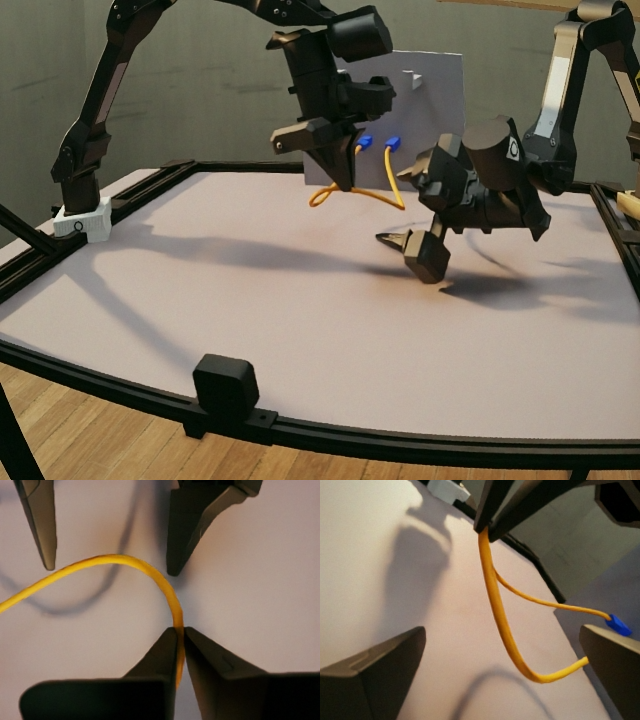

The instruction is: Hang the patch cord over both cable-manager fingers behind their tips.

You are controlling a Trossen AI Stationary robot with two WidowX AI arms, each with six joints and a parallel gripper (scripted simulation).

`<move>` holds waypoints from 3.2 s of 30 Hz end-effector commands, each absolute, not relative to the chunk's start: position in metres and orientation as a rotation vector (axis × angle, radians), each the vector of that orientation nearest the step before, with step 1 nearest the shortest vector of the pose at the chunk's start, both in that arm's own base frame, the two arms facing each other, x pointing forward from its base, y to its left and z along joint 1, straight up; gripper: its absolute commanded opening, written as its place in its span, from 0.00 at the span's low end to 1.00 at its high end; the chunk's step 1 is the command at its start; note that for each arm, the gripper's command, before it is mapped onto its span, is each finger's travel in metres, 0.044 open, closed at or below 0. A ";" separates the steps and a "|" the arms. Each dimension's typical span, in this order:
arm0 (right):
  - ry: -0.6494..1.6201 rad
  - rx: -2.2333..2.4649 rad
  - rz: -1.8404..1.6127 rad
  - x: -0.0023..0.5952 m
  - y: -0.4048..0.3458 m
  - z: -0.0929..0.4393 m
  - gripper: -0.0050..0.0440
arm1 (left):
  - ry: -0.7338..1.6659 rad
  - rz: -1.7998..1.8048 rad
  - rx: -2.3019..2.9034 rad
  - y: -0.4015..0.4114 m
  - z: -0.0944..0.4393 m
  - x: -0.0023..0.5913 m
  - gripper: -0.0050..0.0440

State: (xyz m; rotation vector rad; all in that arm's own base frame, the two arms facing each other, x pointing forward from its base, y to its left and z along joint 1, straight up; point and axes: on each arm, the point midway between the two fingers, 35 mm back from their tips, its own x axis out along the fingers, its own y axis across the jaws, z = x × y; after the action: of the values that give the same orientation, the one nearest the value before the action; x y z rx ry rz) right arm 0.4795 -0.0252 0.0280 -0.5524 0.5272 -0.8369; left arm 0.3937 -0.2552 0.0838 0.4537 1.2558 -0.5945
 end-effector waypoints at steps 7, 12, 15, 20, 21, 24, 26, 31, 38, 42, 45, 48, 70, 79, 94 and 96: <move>0.479 -0.539 -0.834 0.495 -0.034 0.042 1.00 | 1.225 -0.596 0.449 -0.256 0.097 0.396 0.14; 0.490 -0.547 -0.835 0.496 -0.039 0.035 1.00 | 1.225 -0.596 0.449 -0.256 0.097 0.396 0.14; 0.479 -0.540 -0.838 0.496 -0.039 0.041 1.00 | 1.225 -0.596 0.449 -0.256 0.097 0.396 0.14; 0.484 -0.541 -0.837 0.494 -0.038 0.040 0.85 | 1.225 -0.596 0.449 -0.256 0.097 0.396 0.14; 0.484 -0.541 -0.837 0.494 -0.038 0.040 0.85 | 1.225 -0.596 0.449 -0.256 0.097 0.396 0.14; 0.484 -0.541 -0.837 0.494 -0.038 0.040 0.71 | 1.225 -0.596 0.449 -0.256 0.097 0.396 0.14; 0.484 -0.541 -0.837 0.494 -0.038 0.040 0.61 | 1.225 -0.596 0.449 -0.256 0.097 0.396 0.14; 0.484 -0.541 -0.837 0.494 -0.038 0.040 0.36 | 1.225 -0.596 0.449 -0.256 0.097 0.396 0.14; 0.484 -0.541 -0.837 0.494 -0.038 0.040 0.15 | 1.225 -0.596 0.449 -0.256 0.097 0.396 0.14; 0.484 -0.541 -0.837 0.494 -0.038 0.040 0.15 | 1.225 -0.596 0.449 -0.256 0.097 0.396 0.14; 0.484 -0.541 -0.837 0.494 -0.038 0.040 0.15 | 1.225 -0.596 0.449 -0.256 0.097 0.396 0.14; 0.484 -0.541 -0.837 0.494 -0.038 0.040 0.15 | 1.225 -0.596 0.449 -0.256 0.097 0.396 0.14; 0.484 -0.541 -0.837 0.494 -0.038 0.040 0.15 | 1.225 -0.597 0.450 -0.243 0.130 0.371 1.00; 0.484 -0.541 -0.837 0.494 -0.038 0.040 0.15 | 1.227 -0.594 0.448 -0.231 0.154 0.351 1.00; 0.484 -0.541 -0.837 0.494 -0.038 0.040 0.15 | 1.233 -0.593 0.451 -0.209 0.187 0.312 1.00; 0.484 -0.541 -0.837 0.494 -0.038 0.040 0.15 | 1.234 -0.593 0.451 -0.202 0.195 0.300 1.00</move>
State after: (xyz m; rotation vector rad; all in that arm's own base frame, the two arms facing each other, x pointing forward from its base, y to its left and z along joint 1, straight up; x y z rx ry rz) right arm 0.4901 -0.0395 0.0276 -0.5590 0.5091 -0.8333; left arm 0.3201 -0.2123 0.1635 0.4634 1.2805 -0.5924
